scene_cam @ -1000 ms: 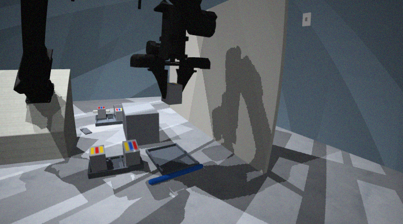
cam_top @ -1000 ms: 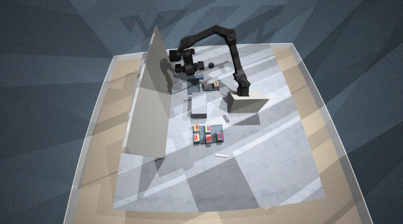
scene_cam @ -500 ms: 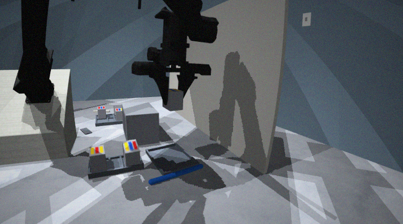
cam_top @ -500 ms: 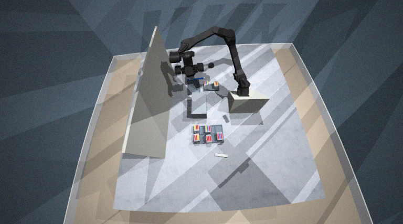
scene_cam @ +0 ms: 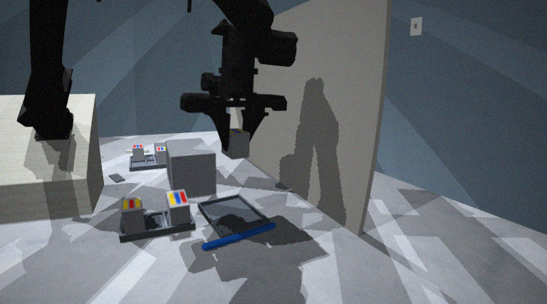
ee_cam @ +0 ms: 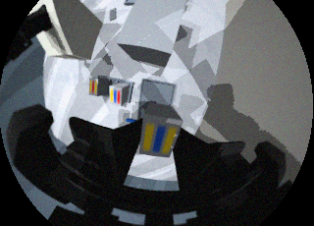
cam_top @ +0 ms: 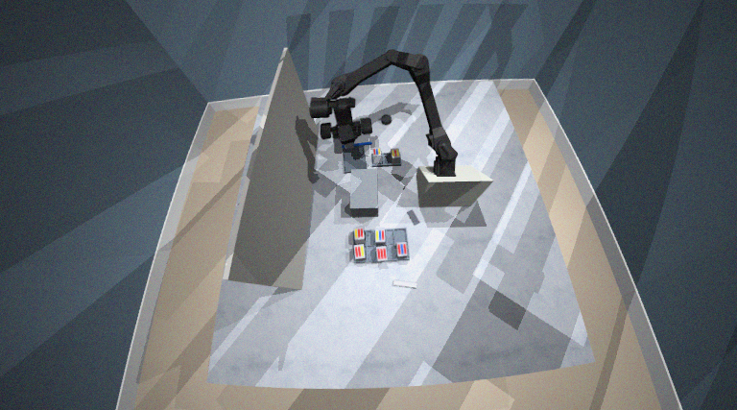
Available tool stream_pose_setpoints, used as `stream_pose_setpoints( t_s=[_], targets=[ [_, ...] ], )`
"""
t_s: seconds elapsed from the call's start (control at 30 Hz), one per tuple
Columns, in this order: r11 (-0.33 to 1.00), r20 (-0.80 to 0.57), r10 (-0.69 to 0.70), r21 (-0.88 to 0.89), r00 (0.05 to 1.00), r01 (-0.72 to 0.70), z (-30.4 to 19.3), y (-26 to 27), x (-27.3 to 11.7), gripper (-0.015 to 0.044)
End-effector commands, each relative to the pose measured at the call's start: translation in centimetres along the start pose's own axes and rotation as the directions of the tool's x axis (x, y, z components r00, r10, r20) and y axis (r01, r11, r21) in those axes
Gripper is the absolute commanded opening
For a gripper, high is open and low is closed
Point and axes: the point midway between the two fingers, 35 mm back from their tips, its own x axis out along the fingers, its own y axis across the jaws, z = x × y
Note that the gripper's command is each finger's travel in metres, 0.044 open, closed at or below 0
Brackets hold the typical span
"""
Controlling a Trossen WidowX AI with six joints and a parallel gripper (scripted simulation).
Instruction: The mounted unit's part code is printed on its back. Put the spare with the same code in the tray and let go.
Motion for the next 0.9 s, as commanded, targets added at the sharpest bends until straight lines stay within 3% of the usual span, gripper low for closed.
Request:
stream_pose_setpoints(
  t_s=[0.0,0.87],
  targets=[
    [1.000,0.003,0.001,-0.005,1.000,-0.001,0.1,0.0,0.5,0.0000],
    [1.000,0.004,0.000,-0.005,1.000,0.000,0.1,-0.2,3.2,0.0000]
  ],
)
